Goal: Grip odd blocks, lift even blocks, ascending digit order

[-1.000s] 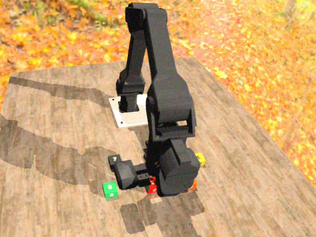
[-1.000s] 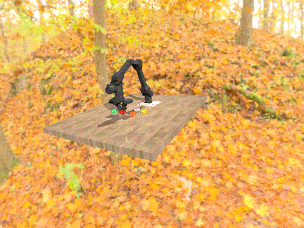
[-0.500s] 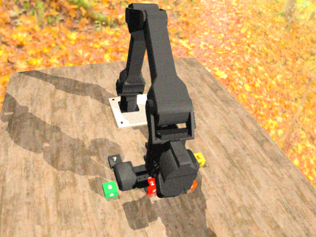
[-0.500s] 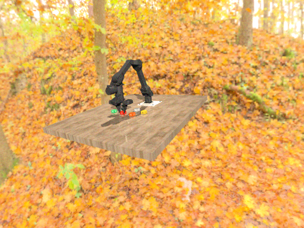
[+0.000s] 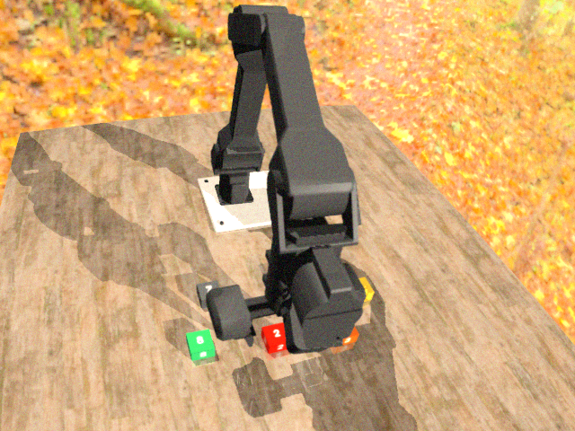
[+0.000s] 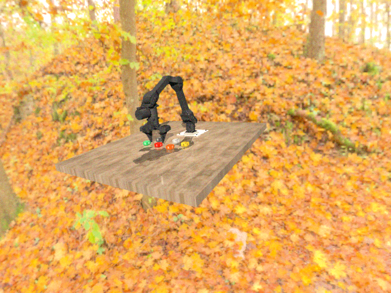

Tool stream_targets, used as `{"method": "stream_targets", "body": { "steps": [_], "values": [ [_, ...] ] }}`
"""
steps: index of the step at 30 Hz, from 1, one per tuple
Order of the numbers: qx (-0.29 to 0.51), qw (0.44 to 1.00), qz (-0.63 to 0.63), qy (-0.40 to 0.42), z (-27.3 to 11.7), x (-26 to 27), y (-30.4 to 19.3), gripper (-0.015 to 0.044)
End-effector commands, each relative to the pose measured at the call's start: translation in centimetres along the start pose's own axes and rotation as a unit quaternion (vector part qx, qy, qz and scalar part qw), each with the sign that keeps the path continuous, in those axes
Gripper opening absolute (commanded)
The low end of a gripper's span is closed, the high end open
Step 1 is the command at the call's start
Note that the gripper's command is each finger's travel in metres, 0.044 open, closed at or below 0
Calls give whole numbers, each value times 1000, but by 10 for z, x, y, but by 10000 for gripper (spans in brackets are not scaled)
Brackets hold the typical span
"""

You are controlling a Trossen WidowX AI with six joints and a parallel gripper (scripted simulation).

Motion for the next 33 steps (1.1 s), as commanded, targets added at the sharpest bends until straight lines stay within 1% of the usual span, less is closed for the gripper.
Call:
{"method": "stream_targets", "body": {
  "steps": [1, 3, 5, 10, 11, 14, 25, 27, 31, 33],
  "values": [
    [-8, 1000, 2, -2, -19, 0, 1, 400],
    [-8, 1000, 2, -2, -19, 0, 1, 400],
    [-8, 1000, 2, -2, -27, 0, 2, 348],
    [-8, 1000, 2, -2, -91, 0, 1, 216],
    [-8, 1000, 2, -2, -97, 0, 0, 190],
    [-8, 1000, 2, -2, -100, 0, -1, 120],
    [-8, 1000, 2, -1, -100, 3, 0, 120],
    [-8, 1000, 2, 0, -100, 22, 3, 120],
    [-9, 1000, 2, 3, -100, 81, 7, 120],
    [-9, 1000, 2, 3, -100, 91, 7, 120]
  ]
}}
Point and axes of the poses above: the point midway between the two fingers, 35 mm back from their tips, its own z axis out along the fingers, its own x axis across the jaws, y = z × x, the point moved 2 cm from there along -z, back along the fingers, and after that the axes turned 5 degrees about -z, right-handed, at the moved point
